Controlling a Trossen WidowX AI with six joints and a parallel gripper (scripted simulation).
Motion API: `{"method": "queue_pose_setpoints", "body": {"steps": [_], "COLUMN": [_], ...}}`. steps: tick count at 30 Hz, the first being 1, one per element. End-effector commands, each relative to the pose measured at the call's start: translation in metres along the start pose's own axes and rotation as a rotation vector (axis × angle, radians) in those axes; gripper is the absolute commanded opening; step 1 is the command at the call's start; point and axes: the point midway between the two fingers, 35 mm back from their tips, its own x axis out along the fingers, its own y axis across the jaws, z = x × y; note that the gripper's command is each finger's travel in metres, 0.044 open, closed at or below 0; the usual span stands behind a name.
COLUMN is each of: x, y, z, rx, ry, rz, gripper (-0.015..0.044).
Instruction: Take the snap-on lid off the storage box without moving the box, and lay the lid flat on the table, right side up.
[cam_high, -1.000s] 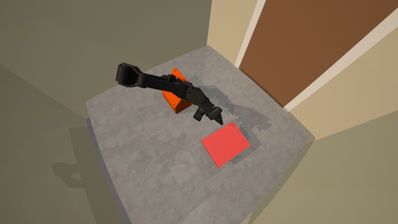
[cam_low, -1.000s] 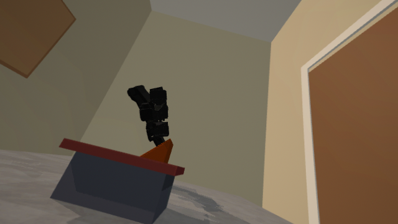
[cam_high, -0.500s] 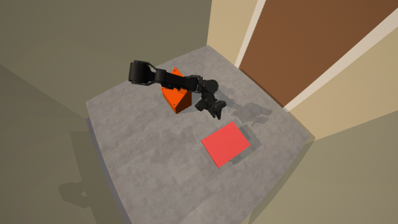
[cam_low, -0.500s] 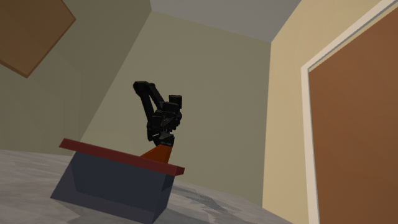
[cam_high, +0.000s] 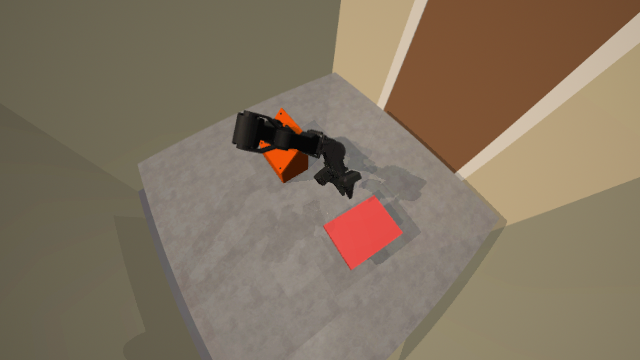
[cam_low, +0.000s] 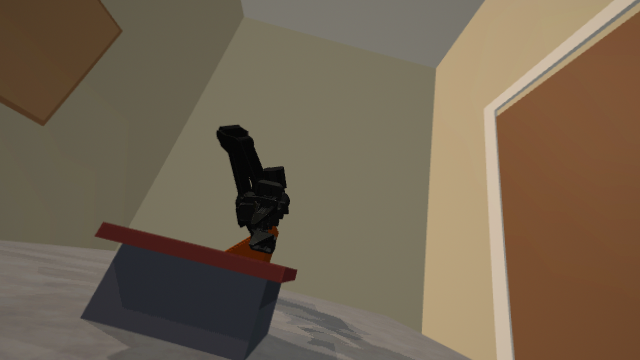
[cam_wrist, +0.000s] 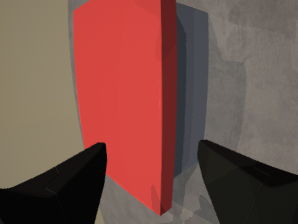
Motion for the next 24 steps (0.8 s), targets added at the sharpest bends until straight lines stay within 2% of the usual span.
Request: {"method": "queue_pose_setpoints", "body": {"steps": [1,24], "x": [0.004,0.036], "y": [-0.011,-0.009], "z": [0.001,-0.001], "rx": [-0.013,-0.012], "ry": [0.006,0.010], "rz": [0.002,-0.003], "gripper": [0.0235,0.0235]}}
